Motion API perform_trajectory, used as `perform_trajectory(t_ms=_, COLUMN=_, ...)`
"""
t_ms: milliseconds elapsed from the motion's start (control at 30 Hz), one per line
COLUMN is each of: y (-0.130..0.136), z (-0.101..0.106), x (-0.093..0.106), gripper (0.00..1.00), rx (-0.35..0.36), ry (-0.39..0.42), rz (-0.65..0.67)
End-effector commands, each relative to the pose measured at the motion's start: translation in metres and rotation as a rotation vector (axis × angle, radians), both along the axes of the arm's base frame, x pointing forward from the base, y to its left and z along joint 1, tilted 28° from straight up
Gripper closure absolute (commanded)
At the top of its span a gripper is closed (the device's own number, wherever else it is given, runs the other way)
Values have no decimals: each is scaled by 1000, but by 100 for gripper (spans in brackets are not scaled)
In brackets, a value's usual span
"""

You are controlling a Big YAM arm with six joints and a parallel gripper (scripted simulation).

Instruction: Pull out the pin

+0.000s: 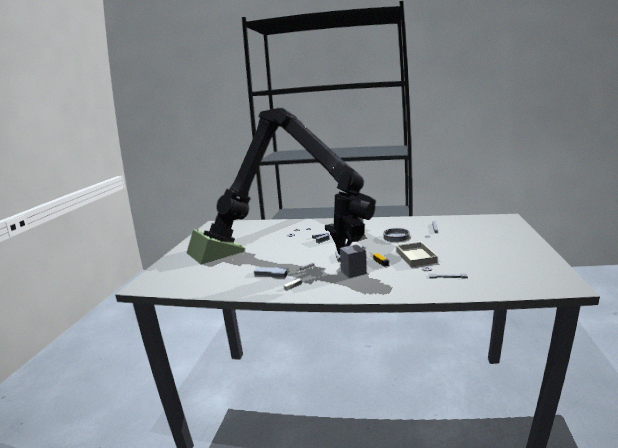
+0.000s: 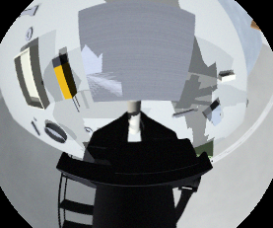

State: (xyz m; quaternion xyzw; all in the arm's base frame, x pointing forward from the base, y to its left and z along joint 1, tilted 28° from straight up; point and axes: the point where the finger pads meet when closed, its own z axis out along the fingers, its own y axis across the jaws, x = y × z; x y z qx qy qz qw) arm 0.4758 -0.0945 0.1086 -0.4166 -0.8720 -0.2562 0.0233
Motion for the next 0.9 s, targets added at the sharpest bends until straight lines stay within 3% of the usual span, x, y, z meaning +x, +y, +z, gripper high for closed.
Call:
perform_trajectory(t_ms=0, y=-7, z=11, x=14, gripper=100, rx=-7, ry=-23, rz=9)
perform_trajectory(t_ms=867, y=-10, z=12, x=12, gripper=100, rx=3, ry=-17, rz=13)
